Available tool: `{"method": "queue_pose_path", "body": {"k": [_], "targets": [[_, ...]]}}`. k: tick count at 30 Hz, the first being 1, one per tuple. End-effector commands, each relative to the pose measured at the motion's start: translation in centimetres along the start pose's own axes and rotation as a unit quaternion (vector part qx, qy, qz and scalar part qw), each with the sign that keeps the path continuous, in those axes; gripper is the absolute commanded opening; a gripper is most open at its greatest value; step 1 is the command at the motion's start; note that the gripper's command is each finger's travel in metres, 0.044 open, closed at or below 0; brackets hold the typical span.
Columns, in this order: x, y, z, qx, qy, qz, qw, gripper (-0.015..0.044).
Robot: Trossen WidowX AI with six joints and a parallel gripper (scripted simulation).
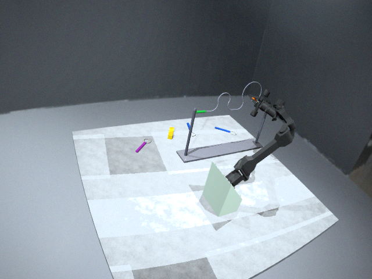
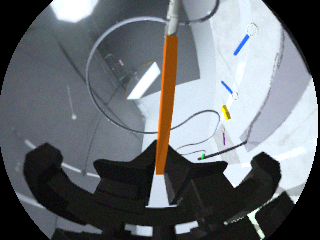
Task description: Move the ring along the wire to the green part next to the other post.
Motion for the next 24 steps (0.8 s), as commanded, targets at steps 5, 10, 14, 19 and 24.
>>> {"method": "queue_pose_path", "body": {"k": [5,10,14,19,24], "targets": [[-0.2,1.0,-0.2,-0.009,-0.001,0.007,1.000,-0.0150],[-0.3,1.4,-0.2,-0.008,-0.001,0.008,1.000,-0.0150],[-0.4,1.6,-0.2,-0.005,0.000,0.003,1.000,-0.0150],[-0.4,1.8,-0.3,-0.001,0.000,-0.002,1.000,-0.0150],[-0.4,1.9,-0.3,0.003,0.001,-0.007,1.000,-0.0150]]}}
Point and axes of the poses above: the point midway between the two fingers, 35 mm back from their tips, its own z axis out along the fingers, its own y axis across the jaws, x = y × z, the point moved 8 cm from there along -z, back along the fingers, and after that the axes turned 7 degrees about -z, right-handed, at the moved point
